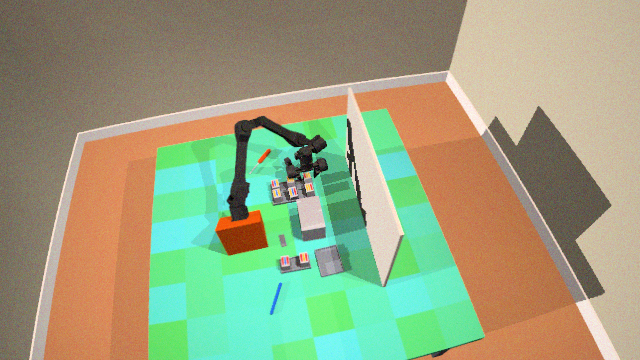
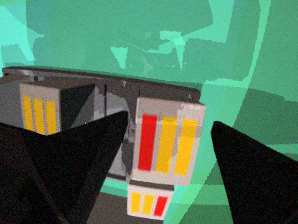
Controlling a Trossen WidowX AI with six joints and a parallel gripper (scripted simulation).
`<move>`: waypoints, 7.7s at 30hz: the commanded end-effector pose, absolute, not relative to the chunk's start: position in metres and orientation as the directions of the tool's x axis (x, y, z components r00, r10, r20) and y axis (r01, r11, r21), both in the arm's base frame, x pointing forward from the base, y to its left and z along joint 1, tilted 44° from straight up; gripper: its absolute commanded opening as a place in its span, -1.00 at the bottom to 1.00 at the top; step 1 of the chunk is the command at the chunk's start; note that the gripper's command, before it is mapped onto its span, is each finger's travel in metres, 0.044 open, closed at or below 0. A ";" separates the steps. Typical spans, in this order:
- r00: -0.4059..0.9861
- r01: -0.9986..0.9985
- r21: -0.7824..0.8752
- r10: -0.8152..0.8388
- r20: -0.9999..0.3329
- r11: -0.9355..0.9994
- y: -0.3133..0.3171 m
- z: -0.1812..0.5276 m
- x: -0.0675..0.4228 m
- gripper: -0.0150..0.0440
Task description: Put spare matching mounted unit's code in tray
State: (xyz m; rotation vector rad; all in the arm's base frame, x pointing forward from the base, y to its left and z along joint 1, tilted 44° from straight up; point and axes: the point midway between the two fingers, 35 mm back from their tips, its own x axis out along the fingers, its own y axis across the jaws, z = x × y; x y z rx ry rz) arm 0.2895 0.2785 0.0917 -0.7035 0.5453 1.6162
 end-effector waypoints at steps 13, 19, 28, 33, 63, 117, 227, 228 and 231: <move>-0.092 -0.987 -0.027 0.695 -0.713 -0.158 0.284 0.082 0.286 0.53; -0.093 -0.986 -0.030 0.698 -0.710 -0.161 0.284 0.083 0.286 0.35; -0.093 -0.986 -0.030 0.698 -0.710 -0.161 0.284 0.083 0.286 -0.12; -0.093 -0.986 -0.030 0.698 -0.710 -0.161 0.284 0.083 0.286 -0.43; -0.085 -0.988 -0.029 0.691 -0.718 -0.151 0.220 0.145 0.299 -0.49; -0.049 -0.996 -0.009 0.624 -0.780 -0.088 -0.052 -0.013 0.389 -0.49; -0.085 -0.987 -0.031 0.674 -0.734 -0.157 -0.045 -0.185 0.345 -0.49; -0.085 -0.987 -0.031 0.675 -0.733 -0.157 -0.044 -0.186 0.345 -0.49; -0.085 -0.987 -0.031 0.675 -0.733 -0.157 -0.041 -0.188 0.344 -0.49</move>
